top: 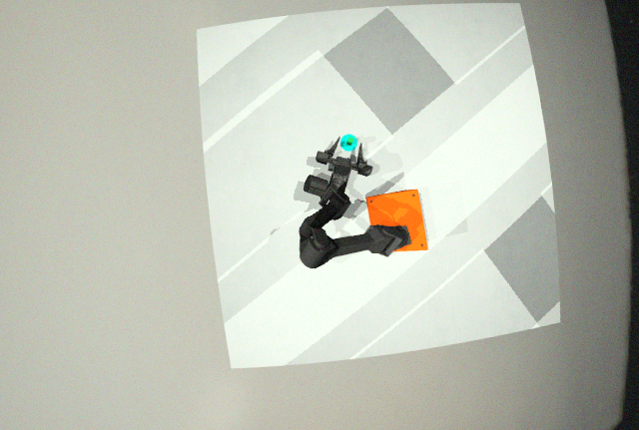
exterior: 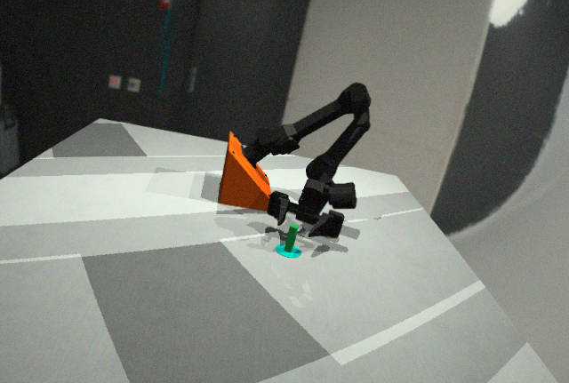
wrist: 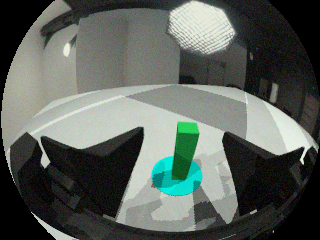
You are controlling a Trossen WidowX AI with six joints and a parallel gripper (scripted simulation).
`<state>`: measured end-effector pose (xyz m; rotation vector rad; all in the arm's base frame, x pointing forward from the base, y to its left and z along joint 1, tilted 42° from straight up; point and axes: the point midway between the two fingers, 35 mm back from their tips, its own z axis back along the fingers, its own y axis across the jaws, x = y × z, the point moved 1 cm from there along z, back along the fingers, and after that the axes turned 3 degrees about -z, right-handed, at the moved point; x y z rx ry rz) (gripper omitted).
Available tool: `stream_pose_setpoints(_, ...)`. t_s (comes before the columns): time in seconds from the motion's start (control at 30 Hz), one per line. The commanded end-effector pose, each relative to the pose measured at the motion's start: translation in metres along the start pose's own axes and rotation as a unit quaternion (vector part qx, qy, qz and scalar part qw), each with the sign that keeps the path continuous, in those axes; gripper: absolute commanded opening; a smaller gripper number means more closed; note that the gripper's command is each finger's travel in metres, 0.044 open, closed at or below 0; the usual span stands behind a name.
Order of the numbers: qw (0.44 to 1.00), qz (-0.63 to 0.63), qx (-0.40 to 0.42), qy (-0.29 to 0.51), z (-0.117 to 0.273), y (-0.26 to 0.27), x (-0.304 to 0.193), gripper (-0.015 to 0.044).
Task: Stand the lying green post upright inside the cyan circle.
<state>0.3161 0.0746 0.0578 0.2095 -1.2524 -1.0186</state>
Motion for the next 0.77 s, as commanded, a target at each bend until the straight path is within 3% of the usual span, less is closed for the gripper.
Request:
stream_pose_setpoints(0.0, 1.0, -0.003, 0.0, -0.001, 0.0, 0.002, 0.007, 0.04)
stream_pose_setpoints(0.53, 1.0, -0.002, 0.001, -0.004, 0.008, 0.006, 0.085, 0.04)
stream_pose_setpoints(0.73, 1.0, 0.013, -0.006, 0.008, 0.004, 0.007, 0.087, 0.04)
